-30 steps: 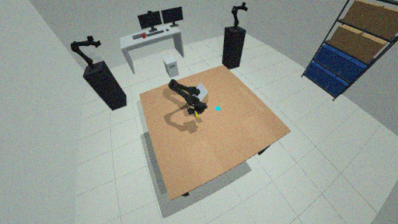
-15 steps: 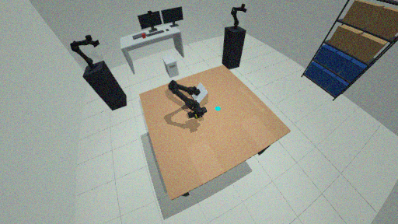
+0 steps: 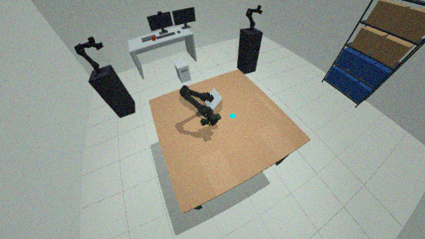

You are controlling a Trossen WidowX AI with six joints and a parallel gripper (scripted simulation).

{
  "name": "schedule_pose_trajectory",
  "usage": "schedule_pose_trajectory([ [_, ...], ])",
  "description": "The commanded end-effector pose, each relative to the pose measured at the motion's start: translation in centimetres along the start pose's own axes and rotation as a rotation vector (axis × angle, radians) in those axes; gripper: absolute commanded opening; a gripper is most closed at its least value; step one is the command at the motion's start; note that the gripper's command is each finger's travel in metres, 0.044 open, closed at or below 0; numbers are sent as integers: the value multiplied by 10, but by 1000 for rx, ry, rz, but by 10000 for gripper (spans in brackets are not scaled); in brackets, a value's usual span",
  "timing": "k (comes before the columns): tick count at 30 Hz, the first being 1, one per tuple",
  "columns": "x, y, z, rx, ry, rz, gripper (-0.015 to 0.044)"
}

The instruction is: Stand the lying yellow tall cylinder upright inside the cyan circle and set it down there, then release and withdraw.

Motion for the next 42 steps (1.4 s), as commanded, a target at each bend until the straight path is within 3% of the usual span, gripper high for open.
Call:
schedule_pose_trajectory([
  [1, -4, 13, 0, -2, -7, -7, 105],
  [29, 0, 99, -1, 0, -6, -4, 105],
  [42, -10, 105, 18, -11, 137, -10, 105],
])
Point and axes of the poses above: the point midway between the two fingers, 35 mm back from their tips, its own y axis back along the fingers, its own z axis across the jaws, x = y × z, the point moved 1 cm from there along y, back along the fingers, and after that the axes turned 12 degrees about y, right-handed, at the moved point
